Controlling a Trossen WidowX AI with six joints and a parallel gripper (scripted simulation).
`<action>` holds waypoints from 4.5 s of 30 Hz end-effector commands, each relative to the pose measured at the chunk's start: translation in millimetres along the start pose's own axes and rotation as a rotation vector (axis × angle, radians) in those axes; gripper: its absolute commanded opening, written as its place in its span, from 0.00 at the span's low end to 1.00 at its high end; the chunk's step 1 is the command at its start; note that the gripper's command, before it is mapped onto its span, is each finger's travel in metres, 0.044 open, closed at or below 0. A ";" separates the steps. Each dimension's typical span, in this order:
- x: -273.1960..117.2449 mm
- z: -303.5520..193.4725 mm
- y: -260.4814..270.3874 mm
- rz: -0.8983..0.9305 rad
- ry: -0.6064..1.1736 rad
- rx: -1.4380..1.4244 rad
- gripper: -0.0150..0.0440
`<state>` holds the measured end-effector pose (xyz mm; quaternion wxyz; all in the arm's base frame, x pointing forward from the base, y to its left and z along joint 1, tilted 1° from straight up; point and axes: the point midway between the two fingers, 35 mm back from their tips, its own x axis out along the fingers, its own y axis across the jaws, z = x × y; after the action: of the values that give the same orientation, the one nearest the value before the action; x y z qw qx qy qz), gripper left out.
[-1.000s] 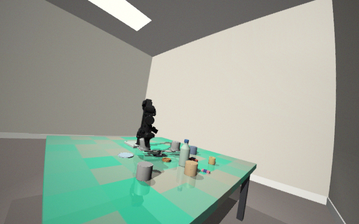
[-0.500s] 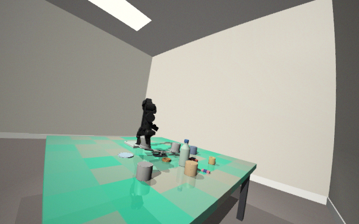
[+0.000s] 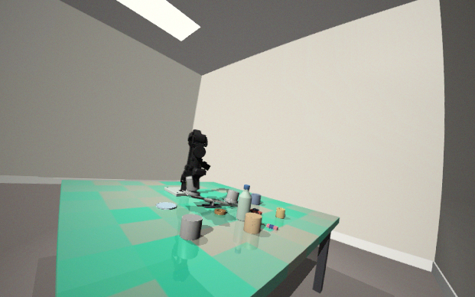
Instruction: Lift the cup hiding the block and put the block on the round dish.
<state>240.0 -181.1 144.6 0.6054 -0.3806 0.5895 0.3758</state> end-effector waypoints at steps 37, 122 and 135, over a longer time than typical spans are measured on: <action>-55.9 -0.9 4.9 -0.018 0.013 -0.002 0.25; -8.4 -99.6 35.0 -0.010 0.019 0.001 0.25; 12.4 -141.2 62.9 -0.010 0.024 0.000 0.25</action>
<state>132.4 -277.7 133.9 0.6010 -0.3880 0.5947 0.3667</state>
